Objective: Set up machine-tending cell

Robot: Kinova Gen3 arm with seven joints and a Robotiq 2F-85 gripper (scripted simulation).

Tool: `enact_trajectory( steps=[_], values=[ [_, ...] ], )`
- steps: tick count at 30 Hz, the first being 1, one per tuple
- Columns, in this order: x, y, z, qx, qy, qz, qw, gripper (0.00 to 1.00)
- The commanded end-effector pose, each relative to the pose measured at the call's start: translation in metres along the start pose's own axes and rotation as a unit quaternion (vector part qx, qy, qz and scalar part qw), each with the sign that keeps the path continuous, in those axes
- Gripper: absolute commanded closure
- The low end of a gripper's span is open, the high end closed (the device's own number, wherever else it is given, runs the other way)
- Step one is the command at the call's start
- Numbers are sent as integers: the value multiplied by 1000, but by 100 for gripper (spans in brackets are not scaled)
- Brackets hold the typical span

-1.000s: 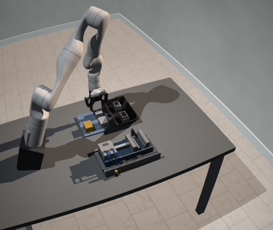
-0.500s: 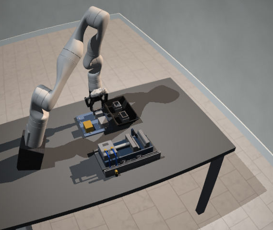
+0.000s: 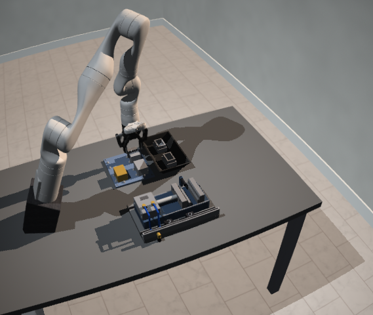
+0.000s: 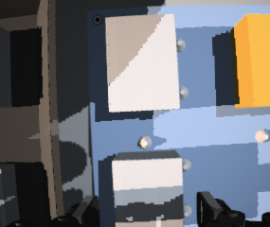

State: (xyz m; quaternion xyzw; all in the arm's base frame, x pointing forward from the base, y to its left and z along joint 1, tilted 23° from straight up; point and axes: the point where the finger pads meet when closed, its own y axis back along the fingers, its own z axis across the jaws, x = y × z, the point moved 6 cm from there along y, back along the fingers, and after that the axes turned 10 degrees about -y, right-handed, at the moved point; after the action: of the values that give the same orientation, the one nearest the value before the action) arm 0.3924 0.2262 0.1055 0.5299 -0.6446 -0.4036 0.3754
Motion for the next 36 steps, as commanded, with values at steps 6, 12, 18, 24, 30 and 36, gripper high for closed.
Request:
enact_trajectory(
  steps=[6,12,18,24,30,36],
  values=[
    [0,-4,0,0,0,0,1000,33],
    [0,-6,0,0,0,0,1000,33],
    [0,-10,0,0,0,0,1000,33],
    [0,-12,0,0,0,0,1000,33],
    [0,-13,0,0,0,0,1000,33],
    [0,-14,0,0,0,0,1000,33]
  ],
)
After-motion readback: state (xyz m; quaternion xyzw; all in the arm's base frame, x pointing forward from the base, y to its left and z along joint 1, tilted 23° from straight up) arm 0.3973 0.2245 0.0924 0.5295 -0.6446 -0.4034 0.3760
